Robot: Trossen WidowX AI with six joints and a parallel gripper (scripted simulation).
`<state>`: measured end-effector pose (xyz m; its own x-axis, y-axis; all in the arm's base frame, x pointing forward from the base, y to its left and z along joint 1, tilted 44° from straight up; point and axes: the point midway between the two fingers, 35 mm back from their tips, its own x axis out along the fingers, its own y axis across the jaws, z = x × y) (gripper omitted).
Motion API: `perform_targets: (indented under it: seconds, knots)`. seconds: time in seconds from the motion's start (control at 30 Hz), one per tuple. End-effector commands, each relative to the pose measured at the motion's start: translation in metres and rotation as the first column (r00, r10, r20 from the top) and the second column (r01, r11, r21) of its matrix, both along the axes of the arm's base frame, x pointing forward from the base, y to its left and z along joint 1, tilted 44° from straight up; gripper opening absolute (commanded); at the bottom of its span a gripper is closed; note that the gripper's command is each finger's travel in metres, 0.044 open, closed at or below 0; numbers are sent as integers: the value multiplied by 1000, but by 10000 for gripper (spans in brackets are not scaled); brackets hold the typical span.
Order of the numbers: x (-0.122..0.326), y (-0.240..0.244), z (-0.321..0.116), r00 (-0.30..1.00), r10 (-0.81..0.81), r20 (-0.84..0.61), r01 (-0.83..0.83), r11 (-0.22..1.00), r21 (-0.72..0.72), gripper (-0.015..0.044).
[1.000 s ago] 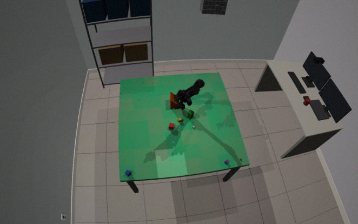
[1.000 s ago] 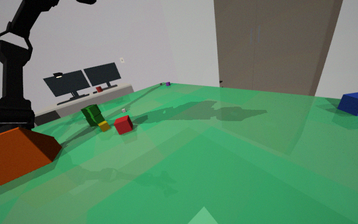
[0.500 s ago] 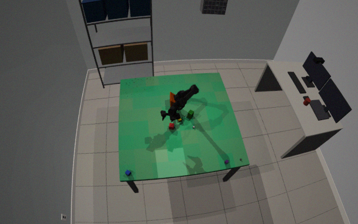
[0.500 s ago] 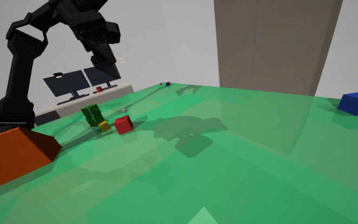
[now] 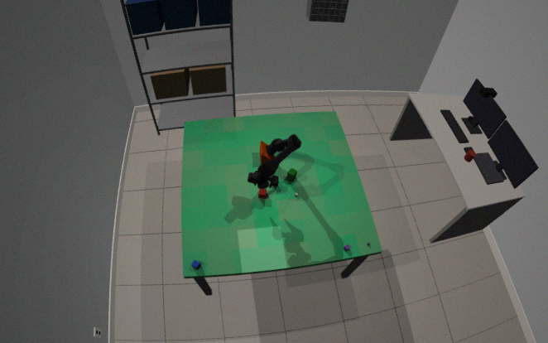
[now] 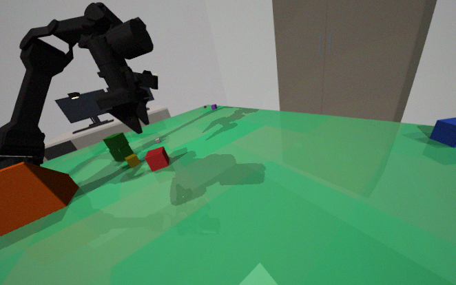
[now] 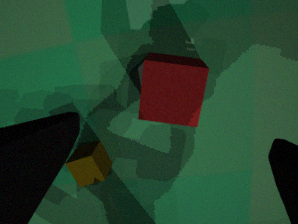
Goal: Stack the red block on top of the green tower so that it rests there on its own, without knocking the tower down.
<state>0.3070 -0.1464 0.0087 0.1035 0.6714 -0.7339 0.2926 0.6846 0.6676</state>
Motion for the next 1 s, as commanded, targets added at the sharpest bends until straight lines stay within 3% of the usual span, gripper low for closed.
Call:
perform_targets:
  seconds: [0.0,0.23,0.97]
  knots:
    - [2,9,-9,1000,-5,-2,5,1000,7,440]
    - [4,40,-40,1000,-5,-1,5,1000,9,440]
    - [7,60,-62,1000,-5,-1,5,1000,10,440]
